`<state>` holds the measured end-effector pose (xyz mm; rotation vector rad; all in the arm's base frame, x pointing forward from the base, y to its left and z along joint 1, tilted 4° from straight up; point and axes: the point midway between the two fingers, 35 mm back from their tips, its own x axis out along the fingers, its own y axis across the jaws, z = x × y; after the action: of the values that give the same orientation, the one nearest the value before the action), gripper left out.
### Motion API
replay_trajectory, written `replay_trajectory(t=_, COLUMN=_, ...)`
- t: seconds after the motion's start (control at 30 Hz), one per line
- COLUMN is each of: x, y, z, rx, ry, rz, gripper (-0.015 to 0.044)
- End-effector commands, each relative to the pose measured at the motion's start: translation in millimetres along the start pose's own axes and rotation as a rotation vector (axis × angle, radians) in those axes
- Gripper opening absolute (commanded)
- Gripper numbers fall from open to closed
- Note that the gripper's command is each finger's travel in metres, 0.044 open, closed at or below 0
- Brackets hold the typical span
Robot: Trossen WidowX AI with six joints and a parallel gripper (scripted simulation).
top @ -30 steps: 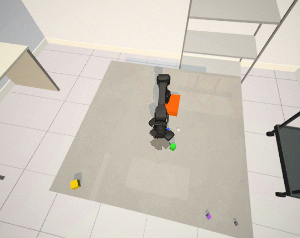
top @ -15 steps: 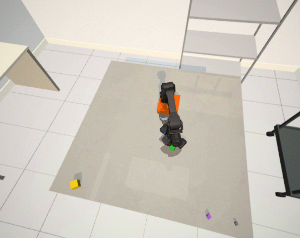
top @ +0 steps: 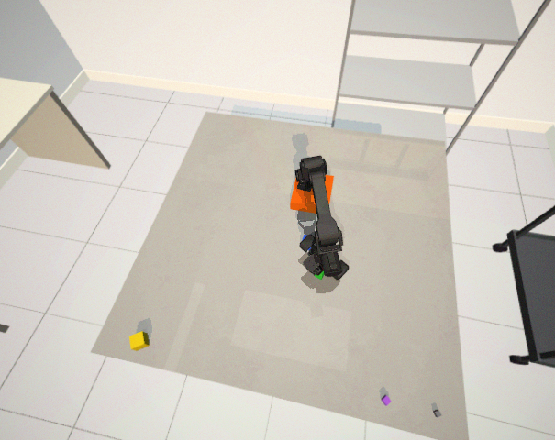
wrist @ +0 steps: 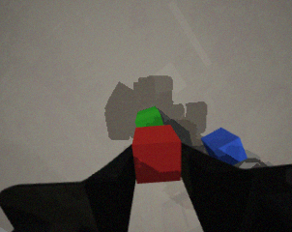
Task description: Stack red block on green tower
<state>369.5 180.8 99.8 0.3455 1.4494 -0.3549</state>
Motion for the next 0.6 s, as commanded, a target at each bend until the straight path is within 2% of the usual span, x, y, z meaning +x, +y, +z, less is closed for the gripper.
replay_trajectory(t=0.0, x=7.2, y=0.1, z=0.3, rx=0.003, ry=-0.002, rz=-0.003, gripper=0.0)
replay_trajectory(t=0.23, x=32.5, y=-0.2, z=0.2, rx=0.003, ry=-0.002, rz=-0.003, gripper=0.0)
replay_trajectory(t=0.57, x=32.9, y=-0.2, z=0.2, rx=0.003, ry=-0.002, rz=-0.003, gripper=0.0)
